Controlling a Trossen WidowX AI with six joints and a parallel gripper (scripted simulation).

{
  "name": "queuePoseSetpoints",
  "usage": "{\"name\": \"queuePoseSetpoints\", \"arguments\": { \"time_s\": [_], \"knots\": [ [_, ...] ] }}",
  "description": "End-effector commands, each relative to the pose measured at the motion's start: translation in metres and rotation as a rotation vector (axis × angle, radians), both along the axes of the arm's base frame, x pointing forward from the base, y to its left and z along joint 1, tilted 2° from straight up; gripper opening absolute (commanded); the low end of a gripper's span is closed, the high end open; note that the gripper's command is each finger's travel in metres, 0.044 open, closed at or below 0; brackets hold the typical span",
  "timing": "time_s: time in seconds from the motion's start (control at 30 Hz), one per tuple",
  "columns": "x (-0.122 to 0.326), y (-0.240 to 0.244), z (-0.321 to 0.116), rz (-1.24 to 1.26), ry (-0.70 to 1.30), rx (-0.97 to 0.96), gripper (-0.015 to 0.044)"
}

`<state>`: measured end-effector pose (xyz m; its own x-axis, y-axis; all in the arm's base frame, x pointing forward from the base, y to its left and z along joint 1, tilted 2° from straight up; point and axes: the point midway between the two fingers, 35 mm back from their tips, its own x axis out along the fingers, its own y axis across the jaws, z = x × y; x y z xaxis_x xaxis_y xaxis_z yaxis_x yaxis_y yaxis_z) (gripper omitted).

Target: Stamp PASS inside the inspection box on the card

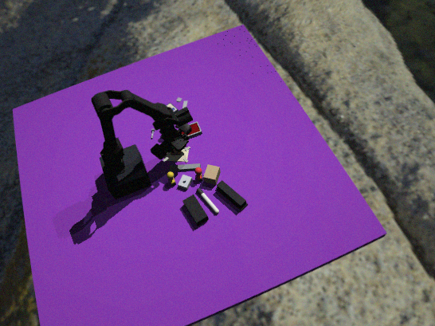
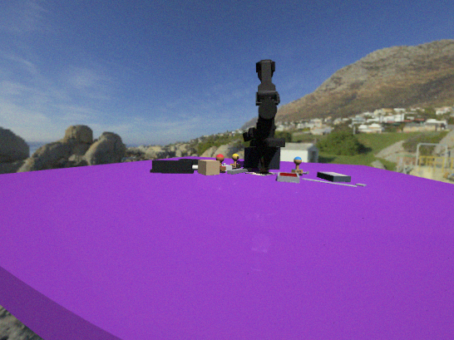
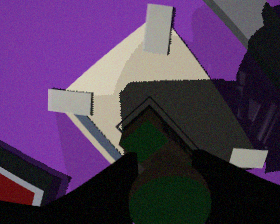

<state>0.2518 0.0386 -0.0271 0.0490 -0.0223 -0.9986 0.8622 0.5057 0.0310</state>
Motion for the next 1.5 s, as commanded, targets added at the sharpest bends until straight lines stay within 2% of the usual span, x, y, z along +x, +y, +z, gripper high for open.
{"name": "queuePoseSetpoints", "arguments": {
  "time_s": [0.0, 1.03, 1.47],
  "knots": [
    [0.001, 0.0, 0.0, 0.0, -0.003, 0.0, 0.0],
    [0.0, 0.0, 0.009, 0.0, -0.003, 0.0, 0.0],
    [0.001, 0.001, 0.028, 0.0, -0.003, 0.0, 0.0]
  ]
}}
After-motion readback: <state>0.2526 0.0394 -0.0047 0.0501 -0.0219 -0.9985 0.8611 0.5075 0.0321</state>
